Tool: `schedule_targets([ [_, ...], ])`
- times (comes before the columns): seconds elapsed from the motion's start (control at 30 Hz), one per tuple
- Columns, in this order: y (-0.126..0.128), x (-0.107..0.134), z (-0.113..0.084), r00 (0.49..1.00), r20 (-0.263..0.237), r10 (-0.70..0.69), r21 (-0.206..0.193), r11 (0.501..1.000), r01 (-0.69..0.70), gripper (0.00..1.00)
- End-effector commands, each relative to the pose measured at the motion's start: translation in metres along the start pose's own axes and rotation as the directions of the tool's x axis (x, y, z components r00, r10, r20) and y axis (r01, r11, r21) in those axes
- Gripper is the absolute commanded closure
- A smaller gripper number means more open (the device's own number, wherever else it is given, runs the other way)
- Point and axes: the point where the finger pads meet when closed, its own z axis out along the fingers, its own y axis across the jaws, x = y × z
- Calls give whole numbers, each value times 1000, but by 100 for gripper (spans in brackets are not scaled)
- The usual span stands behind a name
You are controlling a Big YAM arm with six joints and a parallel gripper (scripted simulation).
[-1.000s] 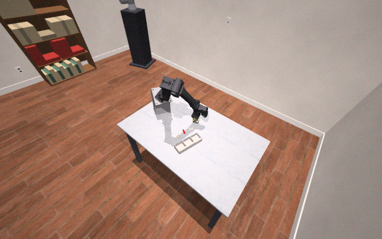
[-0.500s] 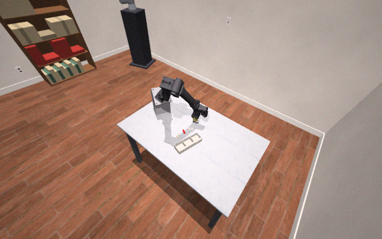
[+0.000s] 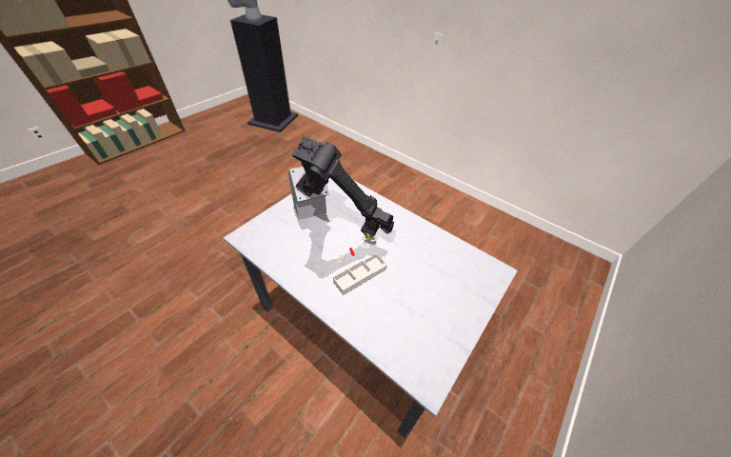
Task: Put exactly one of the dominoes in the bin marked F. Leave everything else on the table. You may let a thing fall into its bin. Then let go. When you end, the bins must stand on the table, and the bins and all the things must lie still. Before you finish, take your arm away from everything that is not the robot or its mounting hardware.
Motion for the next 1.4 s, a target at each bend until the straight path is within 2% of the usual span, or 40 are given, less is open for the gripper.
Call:
schedule_targets([
  [0.0, -23, 3, -5, 999, 3, -41, 6, 999, 41, 79],
  [0.07, -35, 3, -5, 999, 4, -41, 6, 999, 41, 79],
  [0.13, -35, 3, -5, 999, 4, -41, 6, 999, 41, 79],
  [0.33, -77, -8, -8, 999, 26, -32, 16, 999, 31, 79],
  [0.63, -133, -6, -10, 999, 29, -34, 22, 999, 34, 79],
  [0.7, -133, -6, -10, 999, 29, -34, 22, 999, 34, 79],
  [1.0, -188, -3, -13, 999, 31, -38, 29, 999, 37, 79],
  [1.17, -213, 4, -4, 976, 9, 217, 10, 976, -218, 79],
  [1.27, -219, 5, -3, 969, 8, 248, 8, 969, -248, 79],
  [1.3, -225, 5, -3, 947, 9, 322, 10, 947, -322, 79],
  [1.37, -237, 6, -3, 926, 11, 377, 9, 926, -377, 79],
])
